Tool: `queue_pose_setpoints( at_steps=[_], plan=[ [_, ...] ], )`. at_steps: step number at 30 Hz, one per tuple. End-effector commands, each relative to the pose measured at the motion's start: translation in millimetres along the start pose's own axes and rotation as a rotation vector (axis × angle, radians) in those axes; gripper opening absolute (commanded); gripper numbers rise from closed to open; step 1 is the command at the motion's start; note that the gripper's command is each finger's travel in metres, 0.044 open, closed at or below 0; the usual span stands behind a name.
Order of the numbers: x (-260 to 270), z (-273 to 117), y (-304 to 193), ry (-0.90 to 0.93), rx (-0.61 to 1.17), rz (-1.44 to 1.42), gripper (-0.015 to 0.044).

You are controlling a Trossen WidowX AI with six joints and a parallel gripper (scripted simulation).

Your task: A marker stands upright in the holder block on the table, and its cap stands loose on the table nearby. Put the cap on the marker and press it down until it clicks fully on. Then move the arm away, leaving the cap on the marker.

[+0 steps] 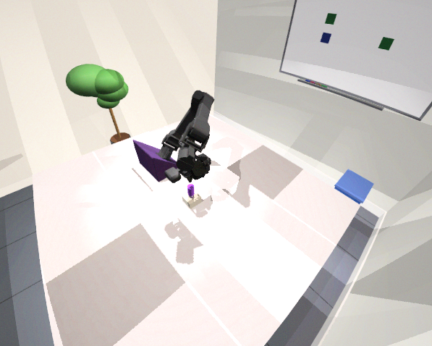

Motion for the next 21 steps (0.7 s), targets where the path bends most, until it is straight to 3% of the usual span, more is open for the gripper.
queue_pose_setpoints(
  at_steps=[1, 21],
  plan=[
    [0, 4, 0, 0.003, -0.003, 0.004, 0.0],
    [1, 35, 0, 0.004, -0.003, 0.003, 0.0]
  ],
)
Point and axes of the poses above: the point midway between the two fingers, 35 mm back from their tips, its own z axis out along the fingers, its own x axis across the jaws, y = z × x, the point moved 4 cm from there along -z, back along the fingers, and after that the axes turned 7 degrees about z, right-handed, at the moved point
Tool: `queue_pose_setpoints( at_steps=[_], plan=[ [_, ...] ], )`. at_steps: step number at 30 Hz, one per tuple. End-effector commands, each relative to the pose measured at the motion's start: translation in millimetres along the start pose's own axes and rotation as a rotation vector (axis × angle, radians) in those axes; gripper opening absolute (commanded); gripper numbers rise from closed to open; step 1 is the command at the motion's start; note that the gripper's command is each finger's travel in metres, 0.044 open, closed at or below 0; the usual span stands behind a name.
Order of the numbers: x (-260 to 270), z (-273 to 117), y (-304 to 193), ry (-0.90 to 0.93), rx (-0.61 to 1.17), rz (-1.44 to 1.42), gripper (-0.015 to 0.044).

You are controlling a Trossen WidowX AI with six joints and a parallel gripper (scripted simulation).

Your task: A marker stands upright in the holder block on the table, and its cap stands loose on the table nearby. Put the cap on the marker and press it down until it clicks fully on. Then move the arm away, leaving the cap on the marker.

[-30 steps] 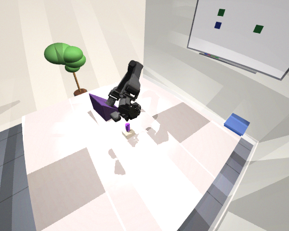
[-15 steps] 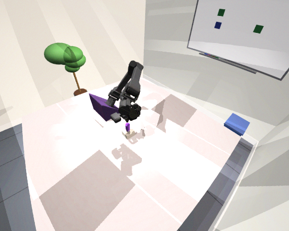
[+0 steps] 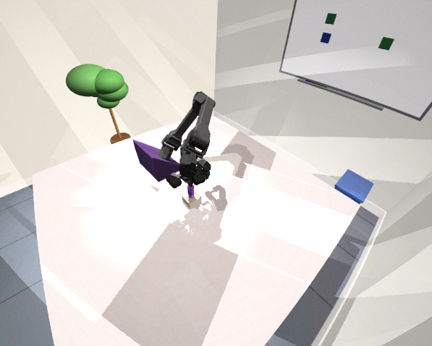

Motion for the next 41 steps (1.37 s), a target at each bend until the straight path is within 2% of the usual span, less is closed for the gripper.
queue_pose_setpoints(
  at_steps=[1, 11, 18, 23, 39, 41],
  plan=[
    [0, 7, 0, 0.004, -0.001, 0.004, 0.0],
    [0, 3, 1, -0.001, -0.003, 0.0, 0.0],
    [-1, -76, 2, -0.002, -0.002, 0.003, 0.0],
    [-1, -84, 0, -0.001, -0.002, 0.003, 0.0],
    [-1, -84, 0, -0.001, -0.002, 0.003, 0.042],
    [-1, -84, 0, -0.001, -0.002, 0.003, 0.044]
  ],
)
Point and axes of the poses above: the point midway between the two fingers, 35 mm back from their tips, its own z axis out along the fingers, its own x axis across the jaws, y = z × x, the point moved 4 cm from there along -z, back along the fingers, and after that the axes turned 7 degrees about z, right-handed, at the moved point
